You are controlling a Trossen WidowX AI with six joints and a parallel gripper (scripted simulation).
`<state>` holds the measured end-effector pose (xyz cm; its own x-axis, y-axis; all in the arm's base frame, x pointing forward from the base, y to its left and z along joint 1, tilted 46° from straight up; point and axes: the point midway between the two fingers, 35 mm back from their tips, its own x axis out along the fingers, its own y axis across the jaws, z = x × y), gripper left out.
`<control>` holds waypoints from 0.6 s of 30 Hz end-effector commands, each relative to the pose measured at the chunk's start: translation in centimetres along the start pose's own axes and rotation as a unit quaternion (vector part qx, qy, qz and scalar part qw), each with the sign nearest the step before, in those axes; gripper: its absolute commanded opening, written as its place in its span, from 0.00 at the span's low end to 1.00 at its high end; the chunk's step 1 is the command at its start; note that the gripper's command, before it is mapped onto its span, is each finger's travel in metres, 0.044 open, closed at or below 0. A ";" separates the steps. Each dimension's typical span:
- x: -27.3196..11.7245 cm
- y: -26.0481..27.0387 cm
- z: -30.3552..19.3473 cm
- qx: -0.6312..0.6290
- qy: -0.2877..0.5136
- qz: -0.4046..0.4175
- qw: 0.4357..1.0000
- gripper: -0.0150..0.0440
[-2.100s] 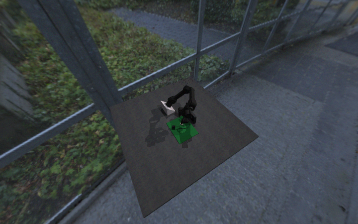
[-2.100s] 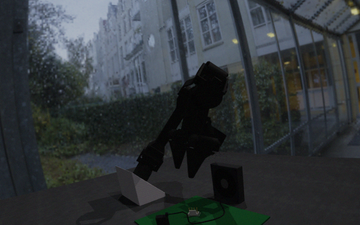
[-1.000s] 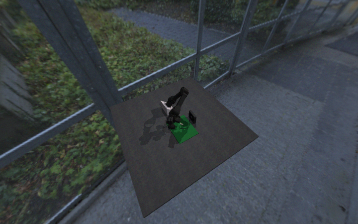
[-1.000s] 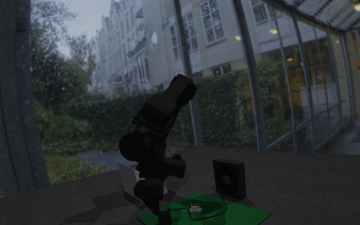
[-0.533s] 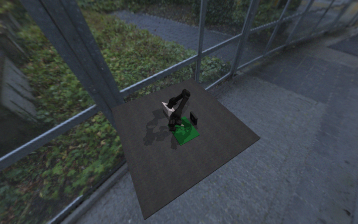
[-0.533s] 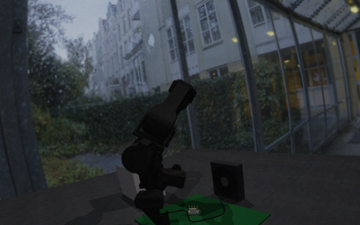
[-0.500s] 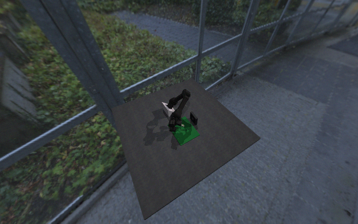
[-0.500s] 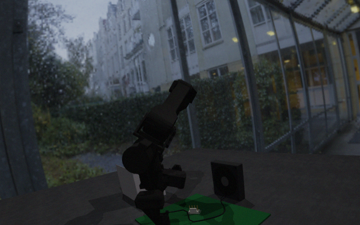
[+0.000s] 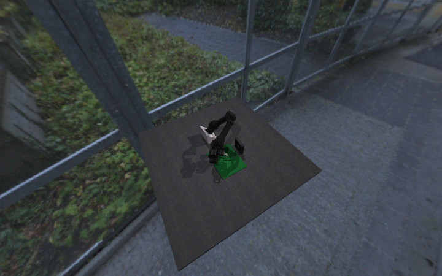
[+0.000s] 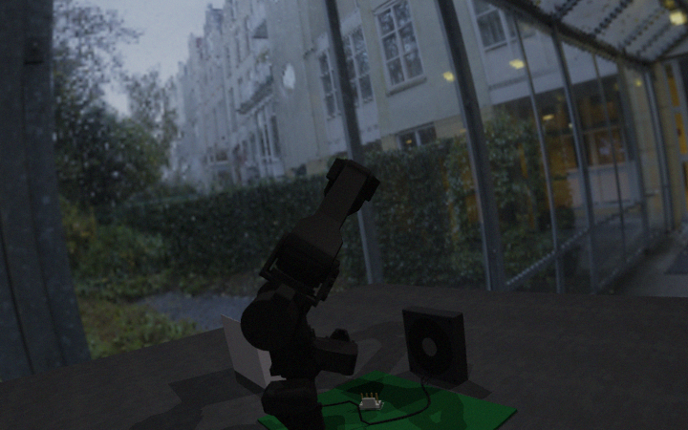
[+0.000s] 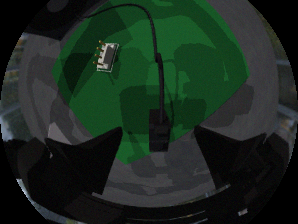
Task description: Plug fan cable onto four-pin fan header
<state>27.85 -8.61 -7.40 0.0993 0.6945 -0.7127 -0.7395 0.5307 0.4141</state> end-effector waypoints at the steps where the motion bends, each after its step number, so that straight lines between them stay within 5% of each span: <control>1: 0.3 0.2 -0.1 0.005 -0.001 0.004 1.000 1.00; 3: 0.3 0.2 -0.1 0.005 -0.001 0.004 1.000 1.00; 18: 0.1 0.1 0.0 0.001 0.000 0.001 1.000 0.33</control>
<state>27.78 -8.49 -7.50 0.0971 0.6959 -0.7115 -0.7387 0.5295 0.4171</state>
